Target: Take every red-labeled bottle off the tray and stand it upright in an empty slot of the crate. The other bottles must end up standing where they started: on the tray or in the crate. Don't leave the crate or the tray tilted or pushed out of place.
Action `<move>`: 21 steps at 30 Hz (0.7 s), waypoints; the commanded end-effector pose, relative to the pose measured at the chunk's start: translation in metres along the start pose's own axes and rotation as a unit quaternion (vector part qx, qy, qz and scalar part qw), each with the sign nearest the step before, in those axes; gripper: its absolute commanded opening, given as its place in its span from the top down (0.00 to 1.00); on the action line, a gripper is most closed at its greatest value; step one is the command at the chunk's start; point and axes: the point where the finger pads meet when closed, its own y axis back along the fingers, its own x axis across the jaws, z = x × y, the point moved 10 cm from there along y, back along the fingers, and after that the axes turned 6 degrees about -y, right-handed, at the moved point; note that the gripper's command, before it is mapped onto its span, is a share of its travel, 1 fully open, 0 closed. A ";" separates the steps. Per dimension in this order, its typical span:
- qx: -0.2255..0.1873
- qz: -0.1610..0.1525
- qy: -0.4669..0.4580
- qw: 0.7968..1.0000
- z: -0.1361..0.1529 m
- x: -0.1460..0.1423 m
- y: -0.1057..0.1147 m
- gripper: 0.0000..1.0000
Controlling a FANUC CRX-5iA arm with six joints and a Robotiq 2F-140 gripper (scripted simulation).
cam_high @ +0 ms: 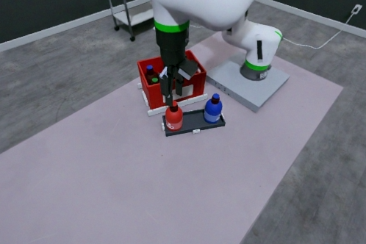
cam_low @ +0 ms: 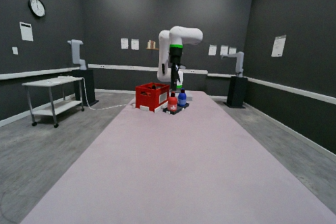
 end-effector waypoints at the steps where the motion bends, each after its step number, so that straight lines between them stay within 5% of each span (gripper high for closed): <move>1: 0.000 0.001 0.000 1.000 0.000 0.000 0.000 0.56; 21: 0.000 0.001 0.000 1.000 0.000 0.000 -0.017 0.56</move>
